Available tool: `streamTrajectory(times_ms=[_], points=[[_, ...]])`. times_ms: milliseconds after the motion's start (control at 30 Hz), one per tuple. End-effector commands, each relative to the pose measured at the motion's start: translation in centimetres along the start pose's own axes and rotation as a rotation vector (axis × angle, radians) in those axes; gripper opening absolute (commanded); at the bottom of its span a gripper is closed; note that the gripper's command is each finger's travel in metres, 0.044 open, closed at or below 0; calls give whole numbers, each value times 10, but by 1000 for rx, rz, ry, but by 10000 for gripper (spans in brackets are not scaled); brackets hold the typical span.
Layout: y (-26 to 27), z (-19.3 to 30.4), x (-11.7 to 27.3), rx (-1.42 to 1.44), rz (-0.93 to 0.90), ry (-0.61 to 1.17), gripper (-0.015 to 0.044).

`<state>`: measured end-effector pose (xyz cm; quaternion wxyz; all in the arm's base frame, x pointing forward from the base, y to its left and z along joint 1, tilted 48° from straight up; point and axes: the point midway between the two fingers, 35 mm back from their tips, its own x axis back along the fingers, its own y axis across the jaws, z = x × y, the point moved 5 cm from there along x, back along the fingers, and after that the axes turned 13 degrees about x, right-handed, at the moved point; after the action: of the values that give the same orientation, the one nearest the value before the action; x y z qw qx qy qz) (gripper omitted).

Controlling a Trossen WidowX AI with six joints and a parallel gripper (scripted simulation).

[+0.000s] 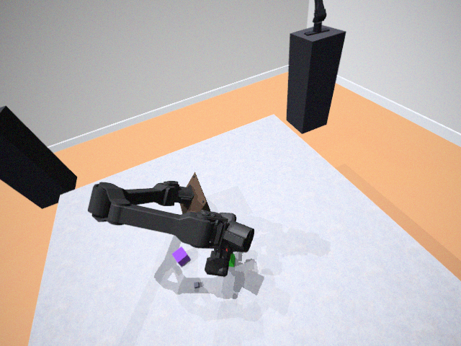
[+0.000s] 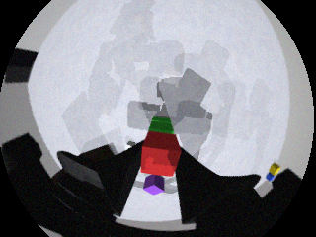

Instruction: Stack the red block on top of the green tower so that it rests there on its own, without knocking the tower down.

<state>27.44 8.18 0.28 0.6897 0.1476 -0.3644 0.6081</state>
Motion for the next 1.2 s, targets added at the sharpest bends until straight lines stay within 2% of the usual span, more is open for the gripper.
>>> streamTrajectory(times_ms=[0,1067,1167], points=[[2,0,-10,8,-1,8,0],[1,0,-6,8,-1,8,0],[2,0,-9,6,-3,6,79]])
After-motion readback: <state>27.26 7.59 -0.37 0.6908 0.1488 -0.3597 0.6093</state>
